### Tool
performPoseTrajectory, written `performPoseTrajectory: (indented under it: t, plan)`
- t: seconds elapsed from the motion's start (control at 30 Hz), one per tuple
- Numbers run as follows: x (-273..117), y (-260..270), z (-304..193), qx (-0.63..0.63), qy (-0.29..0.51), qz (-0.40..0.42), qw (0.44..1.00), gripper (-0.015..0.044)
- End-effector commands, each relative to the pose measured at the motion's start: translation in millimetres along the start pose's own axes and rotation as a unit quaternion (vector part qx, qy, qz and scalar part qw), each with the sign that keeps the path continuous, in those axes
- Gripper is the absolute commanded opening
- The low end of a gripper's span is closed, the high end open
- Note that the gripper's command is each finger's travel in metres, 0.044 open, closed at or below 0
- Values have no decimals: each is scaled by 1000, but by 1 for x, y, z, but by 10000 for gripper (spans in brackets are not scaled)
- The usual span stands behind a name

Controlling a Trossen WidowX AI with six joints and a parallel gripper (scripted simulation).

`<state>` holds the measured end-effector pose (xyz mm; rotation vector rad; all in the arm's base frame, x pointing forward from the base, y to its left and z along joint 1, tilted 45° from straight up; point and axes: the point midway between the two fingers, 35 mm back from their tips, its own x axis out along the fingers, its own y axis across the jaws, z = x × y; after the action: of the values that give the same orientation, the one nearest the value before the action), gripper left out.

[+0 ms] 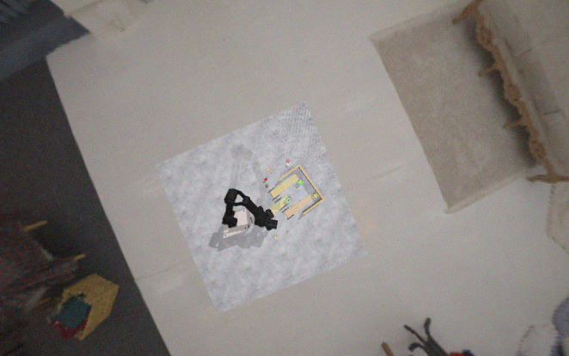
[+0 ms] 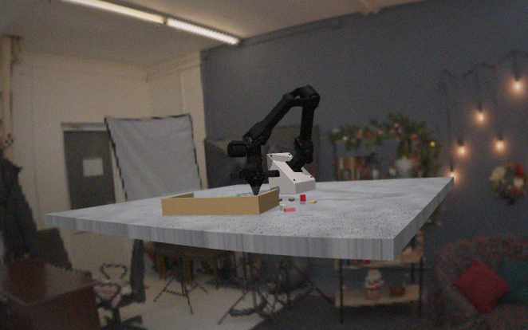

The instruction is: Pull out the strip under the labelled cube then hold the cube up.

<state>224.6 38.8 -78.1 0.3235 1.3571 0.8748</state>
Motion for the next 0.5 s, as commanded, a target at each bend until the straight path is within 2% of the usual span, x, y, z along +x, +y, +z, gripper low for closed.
performPoseTrajectory:
  t: [0.0,0.47]
  plan:
    - [5,3,-16,6,18,4,1000,0]
    - [5,3,-22,6,18,4,1000,0]
